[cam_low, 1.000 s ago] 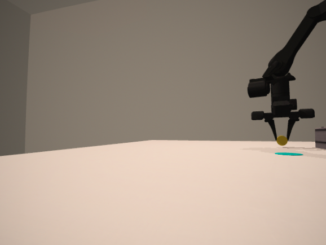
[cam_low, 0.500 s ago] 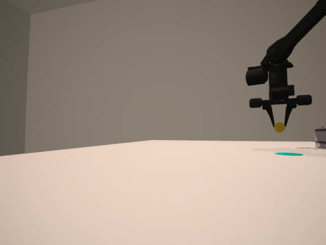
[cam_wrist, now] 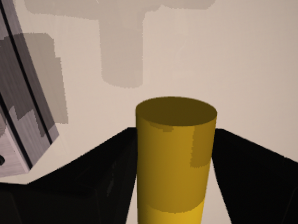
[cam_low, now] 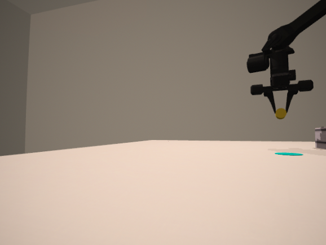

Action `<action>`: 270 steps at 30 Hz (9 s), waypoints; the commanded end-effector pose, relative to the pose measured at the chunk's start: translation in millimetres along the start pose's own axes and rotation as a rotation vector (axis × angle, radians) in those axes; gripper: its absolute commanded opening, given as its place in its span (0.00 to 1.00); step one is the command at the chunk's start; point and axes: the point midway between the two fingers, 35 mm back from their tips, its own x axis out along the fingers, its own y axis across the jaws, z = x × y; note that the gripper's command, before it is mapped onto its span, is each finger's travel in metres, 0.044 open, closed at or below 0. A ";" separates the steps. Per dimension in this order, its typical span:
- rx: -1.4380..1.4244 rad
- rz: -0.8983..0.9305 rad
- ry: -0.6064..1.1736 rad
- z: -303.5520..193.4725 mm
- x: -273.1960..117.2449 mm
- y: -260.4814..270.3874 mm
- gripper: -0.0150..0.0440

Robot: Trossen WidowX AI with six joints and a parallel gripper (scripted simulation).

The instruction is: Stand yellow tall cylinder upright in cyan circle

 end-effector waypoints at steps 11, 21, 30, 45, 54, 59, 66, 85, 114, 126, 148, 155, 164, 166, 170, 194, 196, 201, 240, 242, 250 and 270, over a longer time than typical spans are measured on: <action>0.018 -0.005 -0.006 21.3 -10.1 -8.5 0.43; 0.035 -0.006 -0.009 47.1 -13.0 -16.6 0.43; 0.051 -0.007 -0.012 71.6 -15.6 -21.3 0.43; 0.078 -0.009 -0.017 114.4 -20.2 -23.3 0.43; 0.093 -0.011 -0.020 140.7 -23.0 -20.8 0.43; 0.102 -0.011 -0.022 155.5 -24.6 -18.1 0.43; 0.122 -0.008 -0.024 175.1 -26.5 -13.4 0.43; 0.175 -0.001 -0.025 226.7 -31.2 7.5 0.43; 0.262 0.035 -0.211 239.2 -10.5 -2.4 0.43; 0.295 0.047 -0.300 243.1 -2.9 -7.8 0.43; 0.344 0.059 -0.462 247.7 7.4 -17.6 0.43; 0.356 0.060 -0.514 248.5 9.7 -20.5 0.43; 0.369 0.061 -0.580 249.0 12.0 -23.9 0.43; 0.372 0.061 -0.594 249.0 12.4 -24.7 0.43; 0.376 0.060 -0.623 249.0 13.2 -26.1 0.43; 0.392 0.050 -0.795 246.3 15.0 -32.7 0.43; 0.392 0.049 -0.809 245.9 14.9 -33.0 0.43; 0.392 0.045 -0.843 244.8 14.7 -33.9 0.43; 0.361 0.002 -1.100 231.2 8.2 -32.7 0.43; 0.358 -0.001 -1.113 230.3 7.7 -32.2 0.43; 0.344 -0.013 -1.161 226.6 5.5 -30.0 0.43; 0.299 -0.045 -1.275 216.6 -0.7 -21.3 0.43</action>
